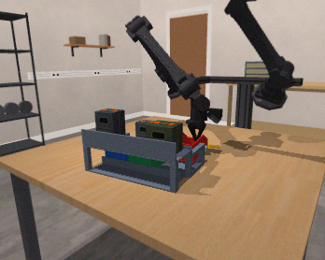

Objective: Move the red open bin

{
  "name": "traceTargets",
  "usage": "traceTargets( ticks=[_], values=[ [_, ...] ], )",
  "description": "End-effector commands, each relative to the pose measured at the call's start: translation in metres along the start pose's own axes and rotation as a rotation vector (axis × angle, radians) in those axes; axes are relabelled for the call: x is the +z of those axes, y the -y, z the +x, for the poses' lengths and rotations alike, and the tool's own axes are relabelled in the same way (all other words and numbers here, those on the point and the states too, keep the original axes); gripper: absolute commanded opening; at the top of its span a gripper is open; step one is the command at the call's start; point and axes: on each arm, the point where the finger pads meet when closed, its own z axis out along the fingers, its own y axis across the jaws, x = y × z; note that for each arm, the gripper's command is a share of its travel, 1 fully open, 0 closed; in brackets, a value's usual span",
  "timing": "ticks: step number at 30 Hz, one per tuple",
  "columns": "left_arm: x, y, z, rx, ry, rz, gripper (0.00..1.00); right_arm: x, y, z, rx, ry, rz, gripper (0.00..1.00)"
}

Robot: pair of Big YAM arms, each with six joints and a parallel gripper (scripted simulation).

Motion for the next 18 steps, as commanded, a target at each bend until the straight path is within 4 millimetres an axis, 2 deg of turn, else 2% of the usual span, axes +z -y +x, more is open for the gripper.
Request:
traceTargets(
  ticks=[1,18],
  values=[
    [-0.004,-0.005,-0.04,-0.005,0.051,-0.008,1.0,-0.025,0.008,-0.015,-0.002,0.037,0.041,0.0],
    [-0.004,-0.005,-0.04,-0.005,0.051,-0.008,1.0,-0.016,-0.006,-0.015,-0.028,0.018,0.011,0.0]
  ],
)
